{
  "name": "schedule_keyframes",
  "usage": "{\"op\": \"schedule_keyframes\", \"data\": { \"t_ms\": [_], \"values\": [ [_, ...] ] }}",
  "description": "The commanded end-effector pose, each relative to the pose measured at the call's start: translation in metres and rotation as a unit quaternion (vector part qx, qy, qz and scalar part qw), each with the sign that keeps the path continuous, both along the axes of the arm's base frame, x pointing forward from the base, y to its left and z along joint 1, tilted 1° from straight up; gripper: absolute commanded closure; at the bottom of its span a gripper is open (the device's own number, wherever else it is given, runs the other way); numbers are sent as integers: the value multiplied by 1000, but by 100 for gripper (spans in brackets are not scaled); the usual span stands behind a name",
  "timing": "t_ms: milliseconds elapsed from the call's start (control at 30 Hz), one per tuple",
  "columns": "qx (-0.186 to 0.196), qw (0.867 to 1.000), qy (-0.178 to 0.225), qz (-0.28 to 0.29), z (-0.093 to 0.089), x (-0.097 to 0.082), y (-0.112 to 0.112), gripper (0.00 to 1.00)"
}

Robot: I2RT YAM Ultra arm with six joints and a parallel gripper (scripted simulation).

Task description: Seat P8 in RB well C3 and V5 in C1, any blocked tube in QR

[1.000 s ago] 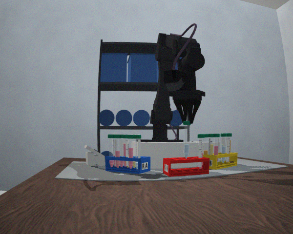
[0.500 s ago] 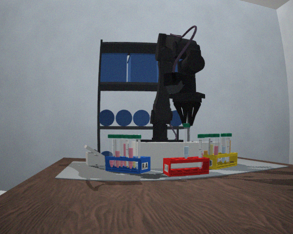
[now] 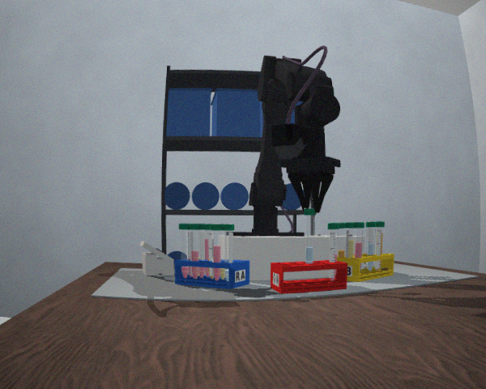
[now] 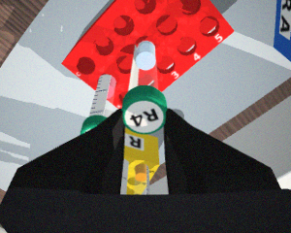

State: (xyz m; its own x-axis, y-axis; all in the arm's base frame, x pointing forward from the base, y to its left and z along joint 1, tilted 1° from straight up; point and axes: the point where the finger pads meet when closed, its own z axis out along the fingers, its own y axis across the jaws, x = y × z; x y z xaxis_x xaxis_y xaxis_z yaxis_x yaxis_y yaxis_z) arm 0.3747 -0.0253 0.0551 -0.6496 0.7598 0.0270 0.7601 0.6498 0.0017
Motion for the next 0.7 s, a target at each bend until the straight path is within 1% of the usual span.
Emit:
{"op": "schedule_keyframes", "data": {
  "t_ms": [0, 100, 133, 200, 300, 367, 667],
  "values": [
    [-3, 1000, -12, 0, 5, -1, 2, 100],
    [-3, 1000, -12, 1, 3, -1, 3, 100],
    [-3, 1000, -14, 1, 6, 1, 2, 100],
    [-3, 1000, -11, 1, 2, -2, 2, 100],
    [-3, 1000, -6, 1, 1, -4, 3, 100],
    [-3, 1000, -11, 1, 2, -2, 3, 100],
    [-3, 1000, -6, 0, -6, -4, 2, 100]
  ]
}}
